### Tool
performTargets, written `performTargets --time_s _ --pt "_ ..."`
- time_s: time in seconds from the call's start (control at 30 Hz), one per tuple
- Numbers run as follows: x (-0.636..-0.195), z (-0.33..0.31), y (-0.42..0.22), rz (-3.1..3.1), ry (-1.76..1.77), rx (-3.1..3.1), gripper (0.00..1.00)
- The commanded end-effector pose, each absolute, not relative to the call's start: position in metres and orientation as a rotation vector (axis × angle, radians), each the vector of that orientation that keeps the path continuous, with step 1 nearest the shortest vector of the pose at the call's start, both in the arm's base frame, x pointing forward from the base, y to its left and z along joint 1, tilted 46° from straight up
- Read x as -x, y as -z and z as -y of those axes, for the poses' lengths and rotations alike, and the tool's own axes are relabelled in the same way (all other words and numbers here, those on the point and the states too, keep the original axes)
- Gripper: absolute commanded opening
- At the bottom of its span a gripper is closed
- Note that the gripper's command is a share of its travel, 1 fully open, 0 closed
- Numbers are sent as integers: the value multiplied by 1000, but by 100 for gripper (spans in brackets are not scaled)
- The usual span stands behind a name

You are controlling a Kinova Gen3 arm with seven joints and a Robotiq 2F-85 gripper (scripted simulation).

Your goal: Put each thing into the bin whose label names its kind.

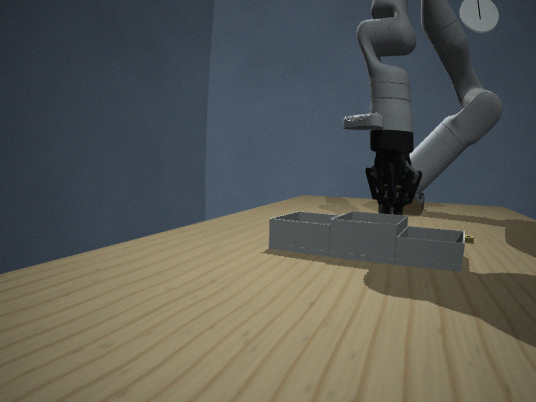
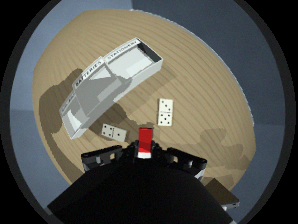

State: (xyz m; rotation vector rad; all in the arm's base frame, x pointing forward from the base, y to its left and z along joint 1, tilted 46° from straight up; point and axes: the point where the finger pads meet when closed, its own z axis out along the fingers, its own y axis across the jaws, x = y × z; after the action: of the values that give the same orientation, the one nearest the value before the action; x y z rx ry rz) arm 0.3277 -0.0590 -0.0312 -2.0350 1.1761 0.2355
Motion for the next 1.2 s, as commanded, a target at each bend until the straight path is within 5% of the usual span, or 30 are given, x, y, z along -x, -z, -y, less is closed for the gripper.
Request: performTargets --time_s 0.0,1.17 --pt "-327 69 25 -1187 -223 2034 19" --pt "-317 104 -10 -1187 -223 2034 19"
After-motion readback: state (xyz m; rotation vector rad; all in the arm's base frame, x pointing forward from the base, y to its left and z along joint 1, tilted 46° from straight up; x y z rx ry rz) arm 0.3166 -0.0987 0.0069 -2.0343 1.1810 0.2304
